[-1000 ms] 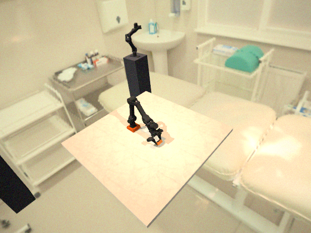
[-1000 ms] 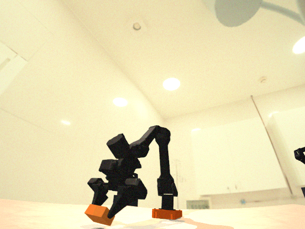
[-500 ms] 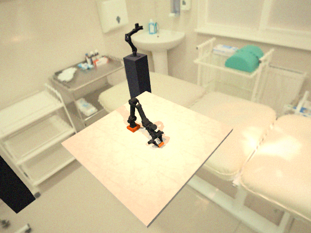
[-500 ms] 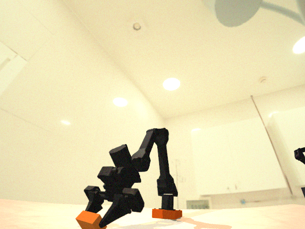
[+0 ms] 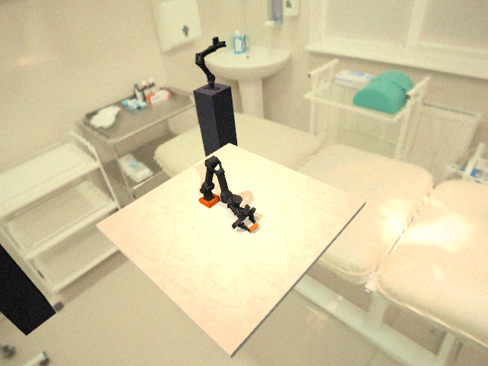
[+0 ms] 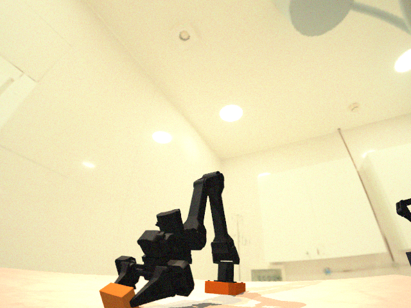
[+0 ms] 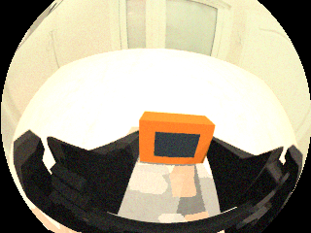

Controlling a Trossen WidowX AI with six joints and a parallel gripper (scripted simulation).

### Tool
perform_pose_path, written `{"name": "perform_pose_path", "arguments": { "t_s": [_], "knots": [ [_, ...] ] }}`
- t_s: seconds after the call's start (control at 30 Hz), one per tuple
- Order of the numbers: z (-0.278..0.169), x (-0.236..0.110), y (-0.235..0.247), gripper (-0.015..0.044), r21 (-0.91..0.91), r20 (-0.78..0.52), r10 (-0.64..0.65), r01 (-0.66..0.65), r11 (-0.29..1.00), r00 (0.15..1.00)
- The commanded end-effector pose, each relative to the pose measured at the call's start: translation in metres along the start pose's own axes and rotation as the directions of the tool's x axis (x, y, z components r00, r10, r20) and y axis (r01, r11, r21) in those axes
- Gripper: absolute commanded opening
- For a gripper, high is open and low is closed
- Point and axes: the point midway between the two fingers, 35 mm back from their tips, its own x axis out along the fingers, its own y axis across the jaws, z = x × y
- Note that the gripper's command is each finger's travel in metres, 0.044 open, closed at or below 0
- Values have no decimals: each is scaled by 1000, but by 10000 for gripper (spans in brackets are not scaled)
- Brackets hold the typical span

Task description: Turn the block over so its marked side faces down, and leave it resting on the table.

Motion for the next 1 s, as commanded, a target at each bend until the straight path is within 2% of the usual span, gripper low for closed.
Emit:
{"name": "perform_pose_path", "arguments": {
  "t_s": [0.0, 0.3, 0.47, 0.93, 0.97],
  "knots": [
    [-11, -3, 1, 0, 5, 25, 4, -5, 1000, 1000],
    [-13, -17, 2, 0, 4, 153, 5, -6, 1000, 988],
    [-10, -20, 2, 0, 3, 183, 5, -6, 1000, 983],
    [-10, -20, 2, 0, 3, 186, 5, -6, 1000, 982],
    [-10, -20, 2, 26, 3, 186, 5, -6, 1000, 982]
  ]
}}
